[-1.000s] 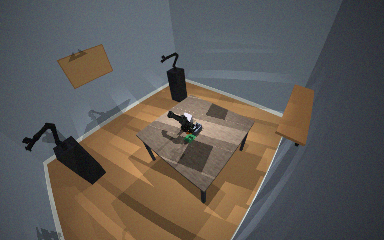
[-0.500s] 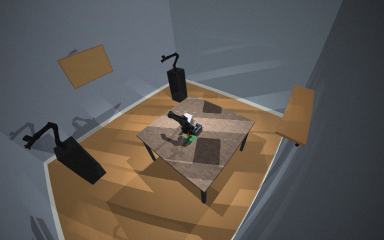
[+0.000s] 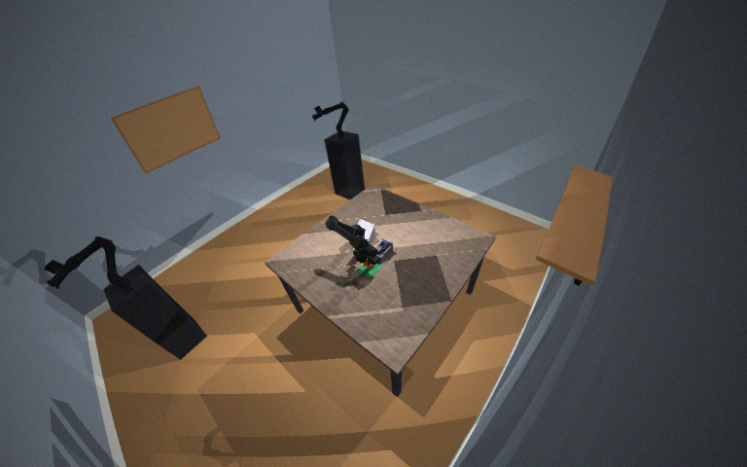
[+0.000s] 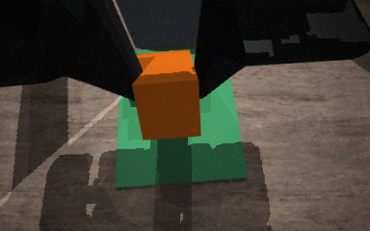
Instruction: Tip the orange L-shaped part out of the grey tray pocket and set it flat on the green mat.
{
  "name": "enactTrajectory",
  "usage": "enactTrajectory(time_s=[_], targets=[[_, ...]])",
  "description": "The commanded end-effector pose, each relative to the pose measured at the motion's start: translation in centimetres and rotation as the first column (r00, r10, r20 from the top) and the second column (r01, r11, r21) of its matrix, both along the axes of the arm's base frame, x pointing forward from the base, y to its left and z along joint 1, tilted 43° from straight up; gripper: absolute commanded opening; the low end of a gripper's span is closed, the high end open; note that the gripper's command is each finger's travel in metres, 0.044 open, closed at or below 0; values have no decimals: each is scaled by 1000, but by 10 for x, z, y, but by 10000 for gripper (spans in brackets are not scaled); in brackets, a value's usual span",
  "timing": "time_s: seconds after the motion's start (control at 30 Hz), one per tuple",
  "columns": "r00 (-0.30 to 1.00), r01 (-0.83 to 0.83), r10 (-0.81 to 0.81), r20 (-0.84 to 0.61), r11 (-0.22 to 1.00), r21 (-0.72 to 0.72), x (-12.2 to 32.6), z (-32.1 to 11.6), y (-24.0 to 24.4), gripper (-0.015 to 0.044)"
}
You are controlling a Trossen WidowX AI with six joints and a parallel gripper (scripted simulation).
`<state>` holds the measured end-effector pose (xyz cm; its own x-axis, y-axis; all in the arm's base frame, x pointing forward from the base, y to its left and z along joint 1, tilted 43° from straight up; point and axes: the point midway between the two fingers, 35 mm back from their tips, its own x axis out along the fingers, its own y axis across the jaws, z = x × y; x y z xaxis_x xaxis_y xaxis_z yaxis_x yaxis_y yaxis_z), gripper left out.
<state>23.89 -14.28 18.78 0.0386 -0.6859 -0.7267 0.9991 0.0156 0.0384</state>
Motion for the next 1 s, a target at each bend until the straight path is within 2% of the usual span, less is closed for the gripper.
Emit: enactTrajectory(time_s=[0.0,0.67,0.97], targets=[[1000,-4,4,-10,1000,7,-1,-5,-1,0],[1000,0,0,-5,1000,1,-1,-3,-2,0],[1000,0,0,-5,1000,1,-1,-3,-2,236]])
